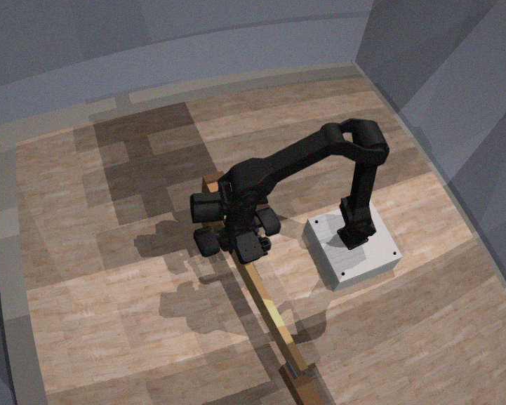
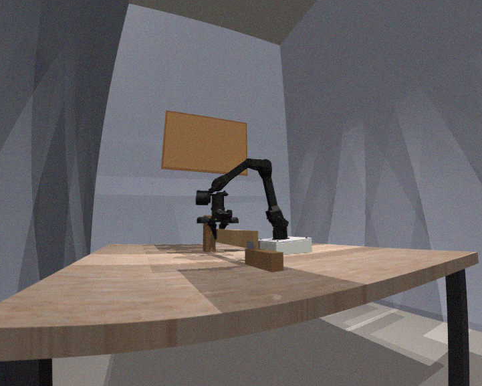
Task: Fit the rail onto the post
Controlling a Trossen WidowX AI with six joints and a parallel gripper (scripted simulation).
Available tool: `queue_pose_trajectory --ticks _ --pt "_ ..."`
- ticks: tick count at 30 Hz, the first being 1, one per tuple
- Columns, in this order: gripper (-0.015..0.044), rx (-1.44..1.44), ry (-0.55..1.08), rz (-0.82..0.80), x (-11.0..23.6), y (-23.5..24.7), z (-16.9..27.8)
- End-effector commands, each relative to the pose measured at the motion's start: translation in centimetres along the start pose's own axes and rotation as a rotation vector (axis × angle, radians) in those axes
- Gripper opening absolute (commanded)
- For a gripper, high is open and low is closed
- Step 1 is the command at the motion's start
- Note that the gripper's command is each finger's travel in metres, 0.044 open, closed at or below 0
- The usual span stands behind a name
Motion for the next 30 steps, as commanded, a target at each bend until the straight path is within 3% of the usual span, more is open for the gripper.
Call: queue_pose_trajectory --ticks 1,6,23,30 --pt "0.0000 0.002 0.005 0.003 0.2 -0.1 0.3" --pt "0.0000 0.002 0.005 0.003 0.2 0.0 0.4" --pt "0.0440 0.001 -0.002 0.000 0.0 0.0 0.0" --pt "0.0440 0.001 0.000 0.002 1.5 -0.4 -1.5"
Point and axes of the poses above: the point midway between the two fingers, 35 mm back from their tips, its own x axis back along the fingers, its own y axis across the jaws, z = x × y, the point moved 7 cm from there along x, back along the fingers, and after that the axes turned 13 degrees about x, right-handed, at the moved point
